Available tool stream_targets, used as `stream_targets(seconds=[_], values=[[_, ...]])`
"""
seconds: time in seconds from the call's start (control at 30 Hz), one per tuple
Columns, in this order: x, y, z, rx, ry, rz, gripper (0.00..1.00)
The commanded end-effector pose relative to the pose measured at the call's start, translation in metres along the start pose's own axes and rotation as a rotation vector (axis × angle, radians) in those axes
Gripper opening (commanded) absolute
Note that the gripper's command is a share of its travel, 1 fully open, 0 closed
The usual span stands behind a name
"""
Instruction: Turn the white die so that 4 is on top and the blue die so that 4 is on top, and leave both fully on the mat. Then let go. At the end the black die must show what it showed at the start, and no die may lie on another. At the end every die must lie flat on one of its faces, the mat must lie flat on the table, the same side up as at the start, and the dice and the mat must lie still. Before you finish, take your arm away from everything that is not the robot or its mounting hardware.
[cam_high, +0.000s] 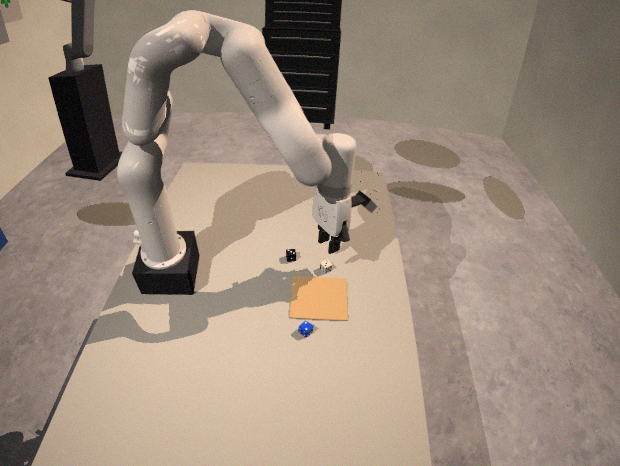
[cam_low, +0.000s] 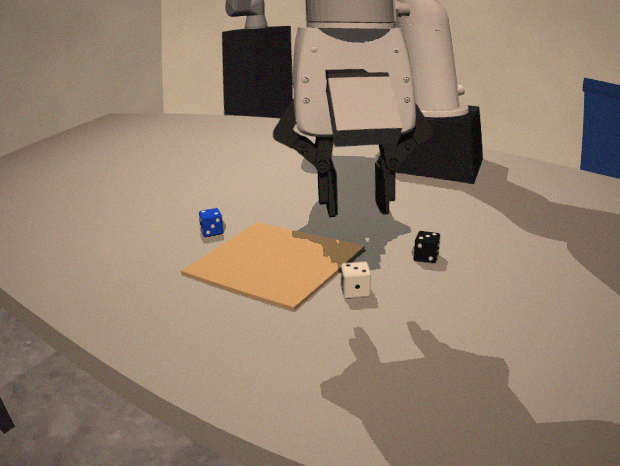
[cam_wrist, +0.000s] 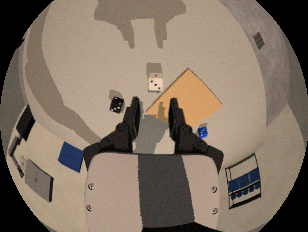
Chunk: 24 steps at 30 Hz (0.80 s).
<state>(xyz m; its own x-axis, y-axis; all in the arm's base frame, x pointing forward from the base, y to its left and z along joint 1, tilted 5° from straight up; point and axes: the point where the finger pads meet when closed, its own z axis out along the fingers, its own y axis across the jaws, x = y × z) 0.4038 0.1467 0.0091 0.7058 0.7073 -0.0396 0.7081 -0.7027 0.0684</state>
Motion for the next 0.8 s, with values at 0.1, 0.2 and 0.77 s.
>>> stream_targets(seconds=[0.1, 0.2, 0.77], values=[[0.0014, 0.0006, -0.0013, -0.002, 0.004, 0.000, 0.42], [0.0014, 0.0006, -0.0013, -0.002, 0.004, 0.000, 0.42], [0.0014, 0.0006, 0.0007, -0.002, 0.004, 0.000, 0.42]])
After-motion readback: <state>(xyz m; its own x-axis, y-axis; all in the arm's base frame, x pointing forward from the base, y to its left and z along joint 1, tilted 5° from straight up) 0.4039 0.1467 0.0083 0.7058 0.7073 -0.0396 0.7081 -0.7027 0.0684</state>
